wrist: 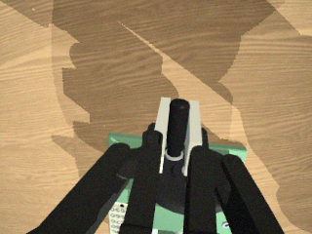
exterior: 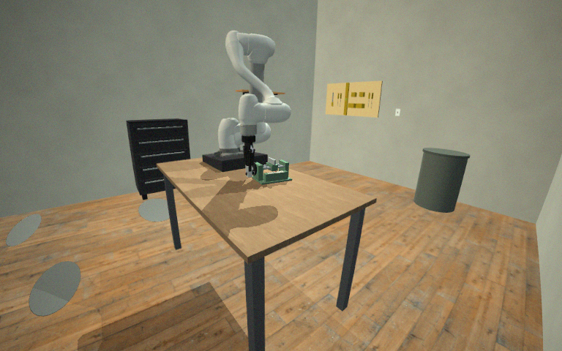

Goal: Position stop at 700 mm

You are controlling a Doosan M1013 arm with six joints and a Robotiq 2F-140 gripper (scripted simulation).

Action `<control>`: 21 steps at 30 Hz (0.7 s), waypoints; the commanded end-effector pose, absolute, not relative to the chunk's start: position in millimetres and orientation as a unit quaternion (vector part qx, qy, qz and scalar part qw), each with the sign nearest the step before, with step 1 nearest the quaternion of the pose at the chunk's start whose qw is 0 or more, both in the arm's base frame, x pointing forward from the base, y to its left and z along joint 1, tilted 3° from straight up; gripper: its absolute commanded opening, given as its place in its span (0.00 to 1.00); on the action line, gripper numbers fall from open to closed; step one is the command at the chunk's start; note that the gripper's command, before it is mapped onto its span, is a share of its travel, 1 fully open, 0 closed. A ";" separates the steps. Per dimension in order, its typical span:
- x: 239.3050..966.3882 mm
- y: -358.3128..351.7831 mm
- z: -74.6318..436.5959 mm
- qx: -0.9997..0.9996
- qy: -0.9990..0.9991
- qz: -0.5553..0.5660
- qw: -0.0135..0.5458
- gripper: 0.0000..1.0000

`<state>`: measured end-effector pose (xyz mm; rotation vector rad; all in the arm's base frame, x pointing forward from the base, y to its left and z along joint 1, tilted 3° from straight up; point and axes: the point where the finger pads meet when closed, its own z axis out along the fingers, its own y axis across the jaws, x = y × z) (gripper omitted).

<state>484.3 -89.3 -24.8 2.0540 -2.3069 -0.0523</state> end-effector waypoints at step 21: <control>494.1 -90.2 -13.3 0.665 -0.746 -0.016 0.026 0.04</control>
